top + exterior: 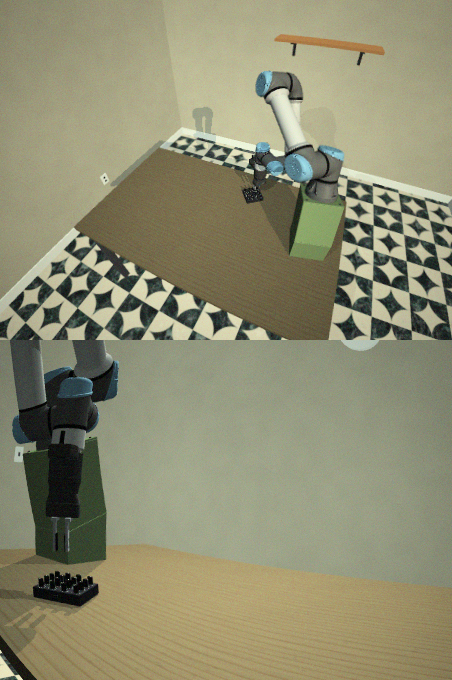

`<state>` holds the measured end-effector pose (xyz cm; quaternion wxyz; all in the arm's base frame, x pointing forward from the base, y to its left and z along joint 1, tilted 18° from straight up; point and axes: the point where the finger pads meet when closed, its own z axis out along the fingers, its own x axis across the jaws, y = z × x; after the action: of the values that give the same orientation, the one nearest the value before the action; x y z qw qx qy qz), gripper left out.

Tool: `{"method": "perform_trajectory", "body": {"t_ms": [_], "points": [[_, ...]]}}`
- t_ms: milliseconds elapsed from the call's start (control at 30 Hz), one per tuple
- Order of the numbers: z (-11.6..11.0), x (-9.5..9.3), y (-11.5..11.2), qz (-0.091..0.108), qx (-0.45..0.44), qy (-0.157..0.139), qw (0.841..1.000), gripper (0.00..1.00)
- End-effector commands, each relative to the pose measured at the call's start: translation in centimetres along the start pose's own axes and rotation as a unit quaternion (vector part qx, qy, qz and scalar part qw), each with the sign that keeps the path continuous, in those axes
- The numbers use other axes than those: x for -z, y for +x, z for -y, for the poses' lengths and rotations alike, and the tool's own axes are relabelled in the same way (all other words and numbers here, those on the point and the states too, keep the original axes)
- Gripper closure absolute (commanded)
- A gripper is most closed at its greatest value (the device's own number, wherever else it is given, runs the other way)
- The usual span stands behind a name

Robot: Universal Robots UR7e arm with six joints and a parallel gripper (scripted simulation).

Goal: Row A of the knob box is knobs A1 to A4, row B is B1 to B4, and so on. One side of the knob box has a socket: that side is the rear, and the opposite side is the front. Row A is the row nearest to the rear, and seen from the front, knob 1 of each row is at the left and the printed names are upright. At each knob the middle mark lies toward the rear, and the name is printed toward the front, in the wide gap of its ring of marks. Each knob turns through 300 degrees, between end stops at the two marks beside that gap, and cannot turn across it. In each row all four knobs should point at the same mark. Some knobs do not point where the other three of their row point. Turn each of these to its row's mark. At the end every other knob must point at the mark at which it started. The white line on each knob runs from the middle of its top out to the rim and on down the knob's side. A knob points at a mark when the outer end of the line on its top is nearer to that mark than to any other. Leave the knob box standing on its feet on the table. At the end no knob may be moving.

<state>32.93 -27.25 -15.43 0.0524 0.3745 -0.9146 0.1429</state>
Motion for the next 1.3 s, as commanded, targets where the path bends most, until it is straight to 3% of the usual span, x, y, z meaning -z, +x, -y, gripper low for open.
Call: {"method": "perform_trajectory", "body": {"t_ms": [0,633,1267], "points": [[-0.1,0.1,-0.1,0.000,0.001,0.001,1.000,0.54],[0.0,-0.2,-0.1,0.000,0.001,0.001,1.000,0.54],[0.1,-2.0,0.0,0.000,0.000,0.001,1.000,0.54]]}}
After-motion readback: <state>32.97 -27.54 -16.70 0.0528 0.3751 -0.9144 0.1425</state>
